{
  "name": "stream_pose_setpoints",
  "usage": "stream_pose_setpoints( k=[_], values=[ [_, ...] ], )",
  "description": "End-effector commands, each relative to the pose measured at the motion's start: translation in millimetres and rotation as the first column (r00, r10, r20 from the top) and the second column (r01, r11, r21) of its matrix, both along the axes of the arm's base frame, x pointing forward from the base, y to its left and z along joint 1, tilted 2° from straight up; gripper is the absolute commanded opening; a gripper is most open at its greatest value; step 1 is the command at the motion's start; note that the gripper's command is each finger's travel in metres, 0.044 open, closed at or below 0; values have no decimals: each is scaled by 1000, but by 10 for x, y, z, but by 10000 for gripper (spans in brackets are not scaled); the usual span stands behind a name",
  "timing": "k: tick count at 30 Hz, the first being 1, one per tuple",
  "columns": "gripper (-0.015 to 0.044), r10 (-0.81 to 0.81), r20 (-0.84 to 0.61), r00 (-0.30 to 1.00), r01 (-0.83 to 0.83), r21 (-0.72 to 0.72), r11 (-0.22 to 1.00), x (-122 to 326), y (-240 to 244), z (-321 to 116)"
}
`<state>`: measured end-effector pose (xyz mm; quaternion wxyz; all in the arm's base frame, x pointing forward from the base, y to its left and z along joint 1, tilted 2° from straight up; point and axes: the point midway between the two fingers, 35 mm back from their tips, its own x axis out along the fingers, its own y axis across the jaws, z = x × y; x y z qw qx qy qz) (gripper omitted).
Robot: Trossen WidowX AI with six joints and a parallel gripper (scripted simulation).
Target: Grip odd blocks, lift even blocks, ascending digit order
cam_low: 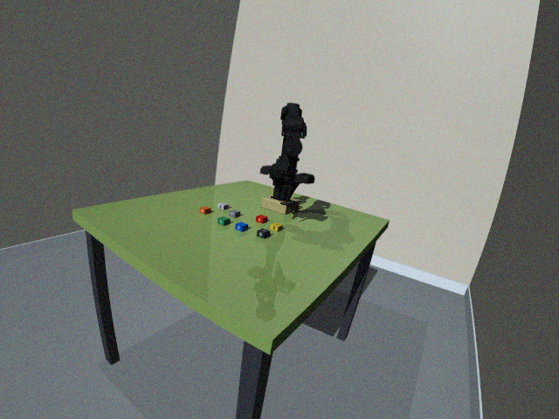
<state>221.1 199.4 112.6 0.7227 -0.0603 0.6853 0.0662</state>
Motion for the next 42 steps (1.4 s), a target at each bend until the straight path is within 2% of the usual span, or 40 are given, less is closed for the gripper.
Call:
stream_pose_setpoints(
  k=[1, 3, 7, 35, 42],
  values=[
    [251, -4, -21, 1000, 3, -20, 1000, -42, -25, -507],
    [304, -4, -21, 1000, 3, -20, 1000, -53, -43, -715],
    [400, -4, -21, 1000, 3, -21, 1000, -55, -46, -741],
    [400, -4, -22, 1000, 3, -21, 1000, -46, -51, -1105],
    [216, -4, -22, 1000, 3, -21, 1000, -46, -51, -1105]
  ],
)
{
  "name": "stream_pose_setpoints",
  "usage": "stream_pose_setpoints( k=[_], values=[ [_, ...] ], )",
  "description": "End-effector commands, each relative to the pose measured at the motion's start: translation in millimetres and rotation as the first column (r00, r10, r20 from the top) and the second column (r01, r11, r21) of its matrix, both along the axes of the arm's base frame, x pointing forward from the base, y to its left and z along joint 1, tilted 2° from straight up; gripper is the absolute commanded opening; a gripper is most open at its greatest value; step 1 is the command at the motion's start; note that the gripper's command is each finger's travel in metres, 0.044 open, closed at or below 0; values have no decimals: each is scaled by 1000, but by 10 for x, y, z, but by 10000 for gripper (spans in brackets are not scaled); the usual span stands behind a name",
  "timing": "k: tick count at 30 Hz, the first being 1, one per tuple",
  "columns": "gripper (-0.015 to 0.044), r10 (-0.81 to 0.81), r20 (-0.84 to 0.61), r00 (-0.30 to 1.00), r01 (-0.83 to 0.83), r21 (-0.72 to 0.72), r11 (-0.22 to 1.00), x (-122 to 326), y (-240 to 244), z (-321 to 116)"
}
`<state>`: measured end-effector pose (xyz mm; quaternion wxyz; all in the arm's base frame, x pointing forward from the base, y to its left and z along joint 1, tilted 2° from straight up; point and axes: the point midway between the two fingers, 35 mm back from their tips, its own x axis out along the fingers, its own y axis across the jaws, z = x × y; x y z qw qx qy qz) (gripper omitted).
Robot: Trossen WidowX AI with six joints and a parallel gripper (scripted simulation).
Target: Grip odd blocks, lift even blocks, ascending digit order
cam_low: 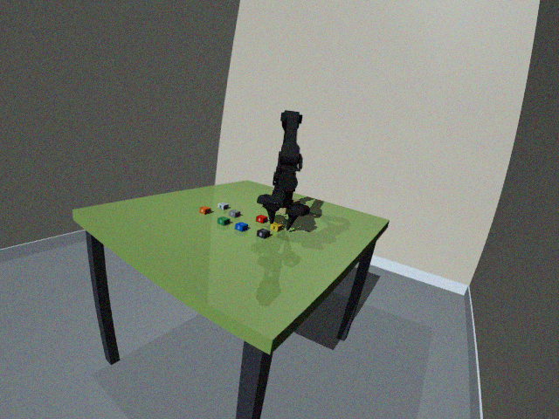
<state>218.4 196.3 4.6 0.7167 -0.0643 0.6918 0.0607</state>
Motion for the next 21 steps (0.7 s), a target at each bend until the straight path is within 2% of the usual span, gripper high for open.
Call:
stream_pose_setpoints(
  k=[1, 4, 19, 21],
  values=[
    [190, -1, -5, 1000, 1, -6, 1000, -18, -20, -25],
    [120, -1, -5, 1000, 1, -6, 1000, -18, -20, -25],
    [120, -1, -5, 1000, 1, -6, 1000, -18, -20, -25],
    [172, -1, -5, 1000, 1, -6, 1000, -18, -20, -25]
  ],
)
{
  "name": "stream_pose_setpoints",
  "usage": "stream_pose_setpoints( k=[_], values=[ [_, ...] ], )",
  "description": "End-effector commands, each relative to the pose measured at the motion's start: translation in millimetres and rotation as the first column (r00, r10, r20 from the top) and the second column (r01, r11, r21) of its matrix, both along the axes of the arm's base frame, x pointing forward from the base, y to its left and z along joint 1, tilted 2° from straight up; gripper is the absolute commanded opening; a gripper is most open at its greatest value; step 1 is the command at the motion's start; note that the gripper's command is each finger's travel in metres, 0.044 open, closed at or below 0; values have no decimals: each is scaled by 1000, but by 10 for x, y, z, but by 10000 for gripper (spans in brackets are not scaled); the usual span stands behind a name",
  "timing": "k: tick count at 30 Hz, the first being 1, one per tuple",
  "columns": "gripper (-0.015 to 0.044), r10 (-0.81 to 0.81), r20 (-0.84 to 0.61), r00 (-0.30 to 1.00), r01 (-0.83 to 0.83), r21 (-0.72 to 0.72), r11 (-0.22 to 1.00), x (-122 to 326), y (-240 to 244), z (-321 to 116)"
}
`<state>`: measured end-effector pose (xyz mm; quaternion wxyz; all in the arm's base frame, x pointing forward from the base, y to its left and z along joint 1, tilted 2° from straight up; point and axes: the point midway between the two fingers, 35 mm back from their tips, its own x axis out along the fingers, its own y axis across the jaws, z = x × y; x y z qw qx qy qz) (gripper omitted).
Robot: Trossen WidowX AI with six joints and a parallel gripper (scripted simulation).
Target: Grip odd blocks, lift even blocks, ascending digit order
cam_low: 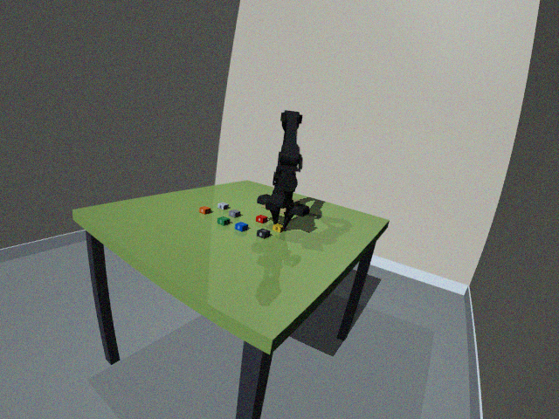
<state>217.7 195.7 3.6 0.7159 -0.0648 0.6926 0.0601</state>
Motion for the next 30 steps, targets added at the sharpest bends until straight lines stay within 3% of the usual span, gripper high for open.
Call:
stream_pose_setpoints(
  k=[1, 9, 21, 27, 30],
  values=[
    [199, -1, -3, 1000, 1, -4, 1000, -11, -13, -14],
    [400, -1, -3, 1000, 1, -4, 1000, -11, -13, -14],
    [400, -1, -3, 1000, 1, -4, 1000, -21, -9, 349],
    [242, -1, -3, 1000, 1, -3, 1000, -30, 8, 1051],
    [164, -1, -3, 1000, 1, -3, 1000, -44, -1, 1160]
  ],
)
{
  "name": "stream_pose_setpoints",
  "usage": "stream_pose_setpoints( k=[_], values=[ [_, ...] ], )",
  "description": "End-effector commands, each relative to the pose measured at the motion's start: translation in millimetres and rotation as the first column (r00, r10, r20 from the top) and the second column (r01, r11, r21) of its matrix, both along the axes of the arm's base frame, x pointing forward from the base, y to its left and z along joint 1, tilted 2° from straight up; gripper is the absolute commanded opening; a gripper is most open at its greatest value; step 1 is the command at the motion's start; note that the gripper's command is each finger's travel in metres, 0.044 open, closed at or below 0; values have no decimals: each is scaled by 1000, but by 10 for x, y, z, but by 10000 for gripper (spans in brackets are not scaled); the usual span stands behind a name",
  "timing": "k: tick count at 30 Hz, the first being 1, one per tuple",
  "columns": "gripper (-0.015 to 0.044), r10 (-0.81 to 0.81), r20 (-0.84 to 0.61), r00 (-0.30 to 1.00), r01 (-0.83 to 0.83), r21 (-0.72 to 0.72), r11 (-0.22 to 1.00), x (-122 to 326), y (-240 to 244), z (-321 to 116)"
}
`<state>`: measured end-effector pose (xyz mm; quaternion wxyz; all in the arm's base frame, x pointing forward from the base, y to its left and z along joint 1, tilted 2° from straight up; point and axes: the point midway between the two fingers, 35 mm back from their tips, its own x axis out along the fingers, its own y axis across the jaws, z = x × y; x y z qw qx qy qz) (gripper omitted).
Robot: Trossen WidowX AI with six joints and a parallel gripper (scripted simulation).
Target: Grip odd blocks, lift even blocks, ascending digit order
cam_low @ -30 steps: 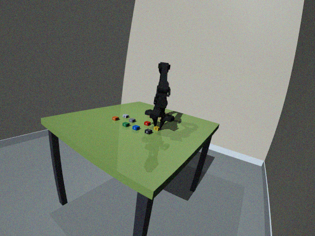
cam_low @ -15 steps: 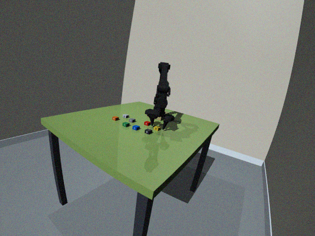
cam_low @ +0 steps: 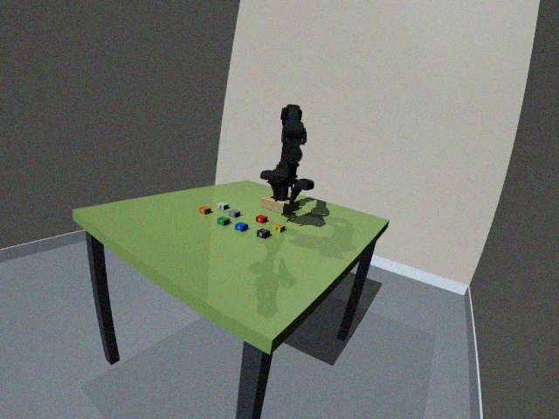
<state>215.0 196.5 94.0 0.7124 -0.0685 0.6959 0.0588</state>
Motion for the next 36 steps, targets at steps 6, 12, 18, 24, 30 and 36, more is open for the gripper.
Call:
stream_pose_setpoints(
  k=[6, 12, 18, 24, 30, 36],
  values=[
    [120, -4, 6, 1000, 4, 5, 1000, -17, -9, 255],
    [120, -4, 6, 1000, 4, 5, 1000, -17, -9, 255],
    [120, -4, 7, 1000, 4, 0, 1000, 1, -545, 277],
    [120, -4, 6, 1000, 4, -5, 1000, -88, -1033, 259],
    [146, -4, 6, 1000, 4, -5, 1000, -84, -1032, 237],
    [304, -4, 6, 1000, 4, -6, 1000, -55, -1040, -470]
  ],
)
